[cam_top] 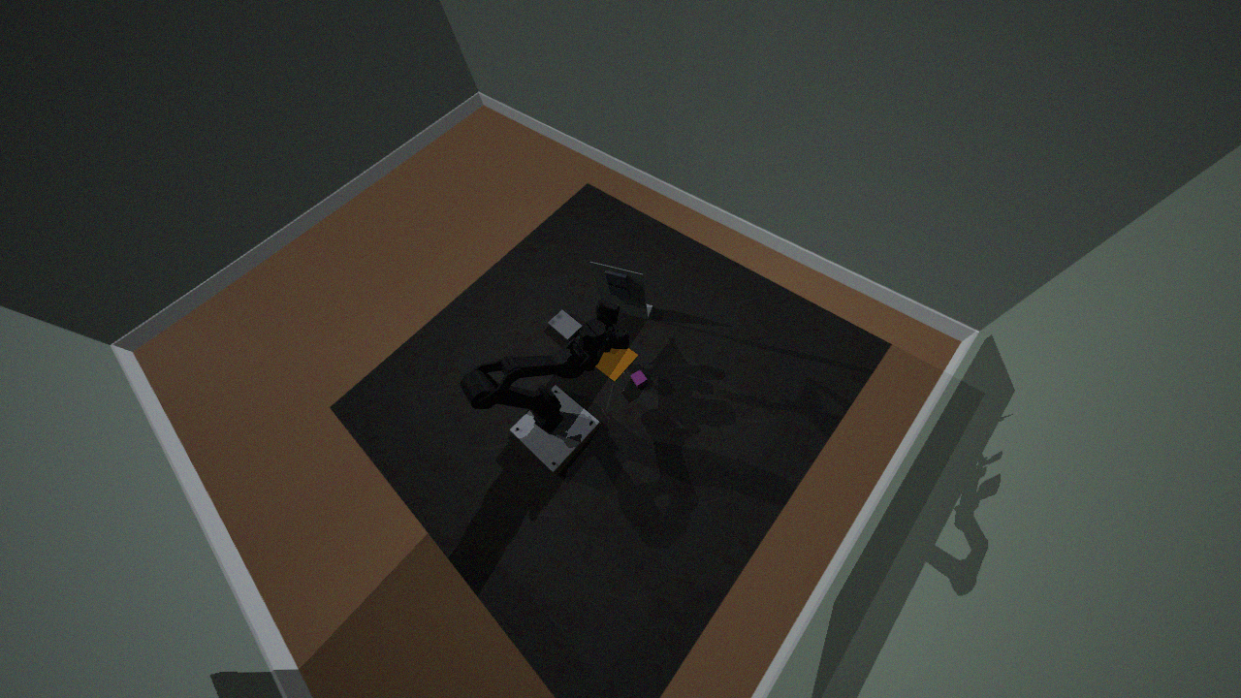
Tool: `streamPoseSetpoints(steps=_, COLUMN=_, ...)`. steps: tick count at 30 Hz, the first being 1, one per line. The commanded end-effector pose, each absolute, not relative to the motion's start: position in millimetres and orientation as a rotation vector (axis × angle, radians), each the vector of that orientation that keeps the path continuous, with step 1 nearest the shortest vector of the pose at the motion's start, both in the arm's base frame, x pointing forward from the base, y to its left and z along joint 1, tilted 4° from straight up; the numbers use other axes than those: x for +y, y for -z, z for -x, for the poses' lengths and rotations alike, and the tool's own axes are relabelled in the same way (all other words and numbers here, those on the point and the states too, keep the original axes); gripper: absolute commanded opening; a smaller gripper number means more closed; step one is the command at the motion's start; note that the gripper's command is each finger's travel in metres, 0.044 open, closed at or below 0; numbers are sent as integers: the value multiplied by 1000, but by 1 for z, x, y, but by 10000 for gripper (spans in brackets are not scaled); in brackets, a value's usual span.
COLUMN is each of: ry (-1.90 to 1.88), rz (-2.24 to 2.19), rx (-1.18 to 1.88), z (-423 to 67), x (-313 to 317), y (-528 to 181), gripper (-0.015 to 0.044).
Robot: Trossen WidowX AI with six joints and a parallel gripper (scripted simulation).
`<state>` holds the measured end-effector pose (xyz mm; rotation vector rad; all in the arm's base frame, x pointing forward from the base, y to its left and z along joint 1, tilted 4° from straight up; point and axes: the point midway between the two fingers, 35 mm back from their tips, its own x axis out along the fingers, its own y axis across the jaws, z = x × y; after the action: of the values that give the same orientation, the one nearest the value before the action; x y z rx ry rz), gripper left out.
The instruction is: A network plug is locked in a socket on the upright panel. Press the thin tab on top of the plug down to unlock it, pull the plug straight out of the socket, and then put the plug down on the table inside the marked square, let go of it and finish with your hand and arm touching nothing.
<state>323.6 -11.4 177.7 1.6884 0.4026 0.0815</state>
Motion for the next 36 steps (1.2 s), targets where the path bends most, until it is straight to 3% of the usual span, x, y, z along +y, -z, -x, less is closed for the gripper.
streamPoseSetpoints(steps=1, ry=-2, rz=-1694, rx=410, z=-325, x=-13, y=-172, gripper=0)
streamPoseSetpoints(steps=36, ry=741, rz=-1511, rx=617, z=-268, x=-25, y=-98, gripper=0)
